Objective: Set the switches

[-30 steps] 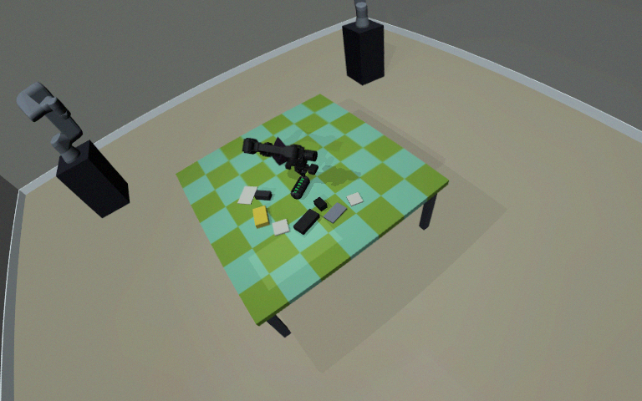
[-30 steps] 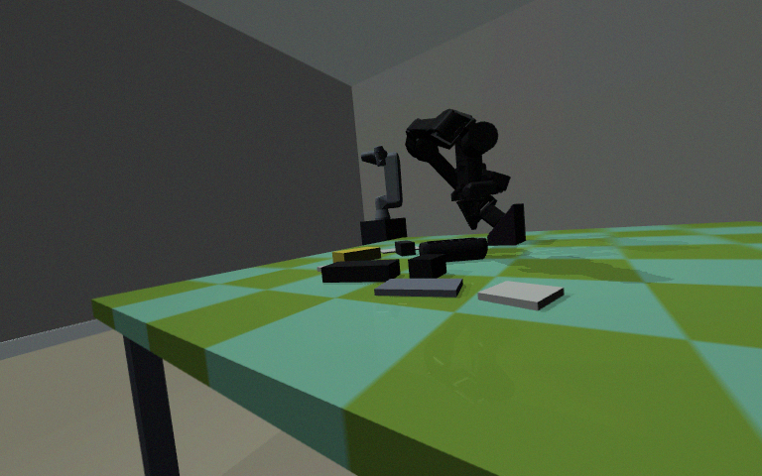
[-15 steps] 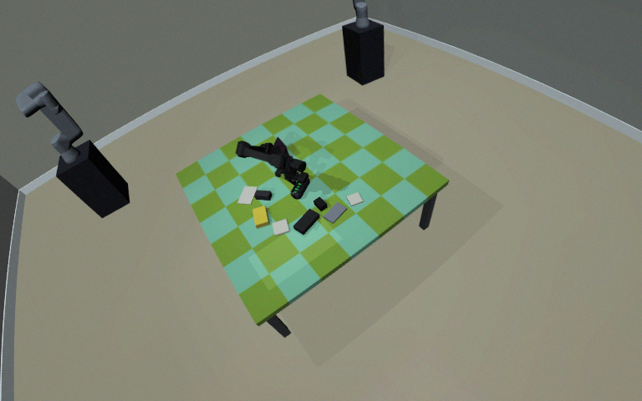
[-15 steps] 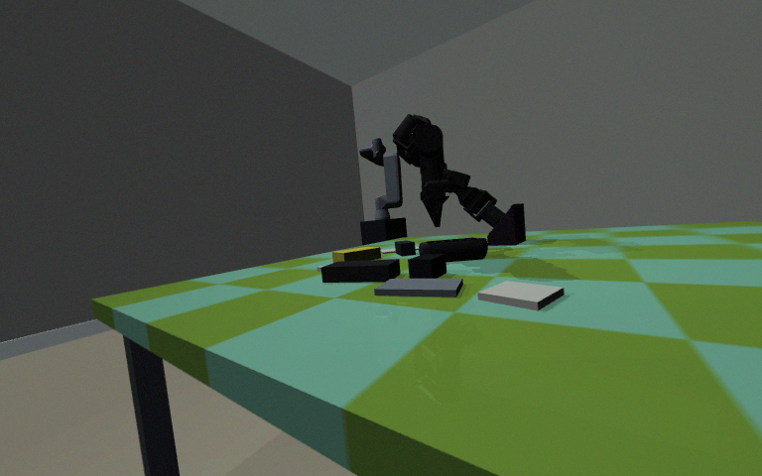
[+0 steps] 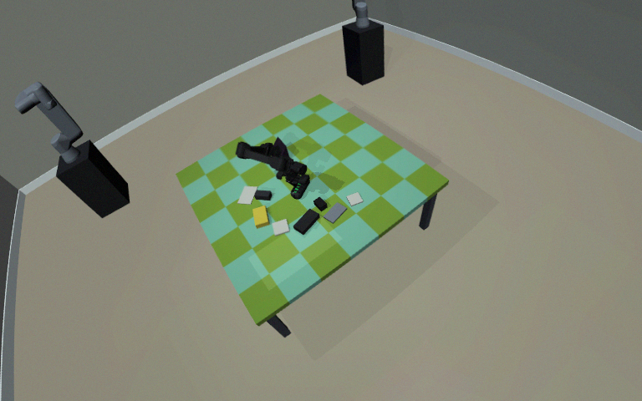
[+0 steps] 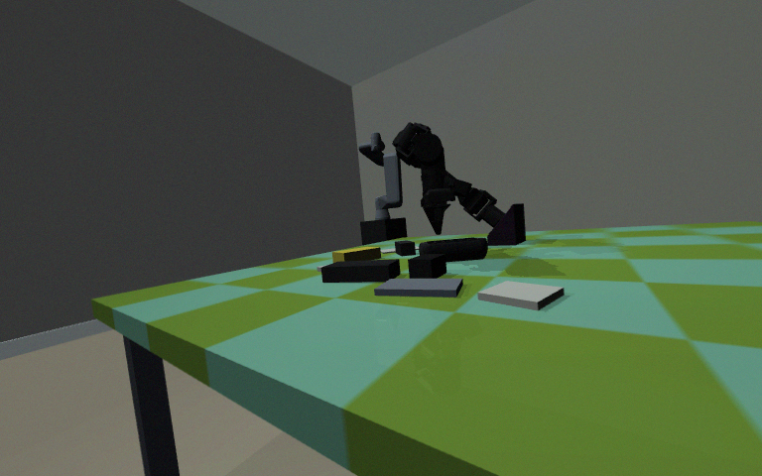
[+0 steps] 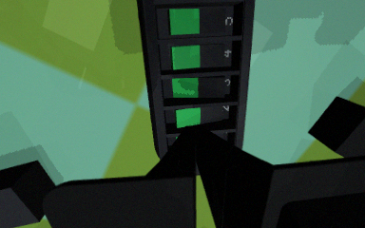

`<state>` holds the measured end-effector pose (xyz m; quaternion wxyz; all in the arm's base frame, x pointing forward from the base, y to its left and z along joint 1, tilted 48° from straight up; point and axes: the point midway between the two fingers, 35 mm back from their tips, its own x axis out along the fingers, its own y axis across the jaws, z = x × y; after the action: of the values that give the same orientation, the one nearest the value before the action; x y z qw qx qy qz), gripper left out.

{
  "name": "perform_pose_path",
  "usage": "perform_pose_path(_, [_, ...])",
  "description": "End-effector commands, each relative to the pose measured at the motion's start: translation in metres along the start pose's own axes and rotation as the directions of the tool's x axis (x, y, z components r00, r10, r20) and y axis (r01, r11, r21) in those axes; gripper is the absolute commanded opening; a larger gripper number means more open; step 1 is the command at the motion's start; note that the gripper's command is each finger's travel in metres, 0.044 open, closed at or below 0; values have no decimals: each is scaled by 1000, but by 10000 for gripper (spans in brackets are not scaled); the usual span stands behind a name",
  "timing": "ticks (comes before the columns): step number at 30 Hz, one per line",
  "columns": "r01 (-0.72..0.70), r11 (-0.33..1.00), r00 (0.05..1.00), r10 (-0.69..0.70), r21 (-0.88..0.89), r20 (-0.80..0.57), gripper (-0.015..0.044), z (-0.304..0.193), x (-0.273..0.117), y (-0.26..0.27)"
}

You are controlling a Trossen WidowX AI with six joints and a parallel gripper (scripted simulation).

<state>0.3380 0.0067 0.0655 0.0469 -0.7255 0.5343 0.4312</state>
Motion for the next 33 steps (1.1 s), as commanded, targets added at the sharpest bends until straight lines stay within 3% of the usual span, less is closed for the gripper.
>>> perform_pose_path(1, [-5, 1000, 1000, 5, -6, -2, 0, 0, 7, 2])
perform_pose_path(27, [-6, 1000, 1000, 6, -6, -4, 0, 0, 25, 3])
perform_pose_path(33, [-5, 1000, 1000, 5, -6, -2, 0, 0, -19, 2])
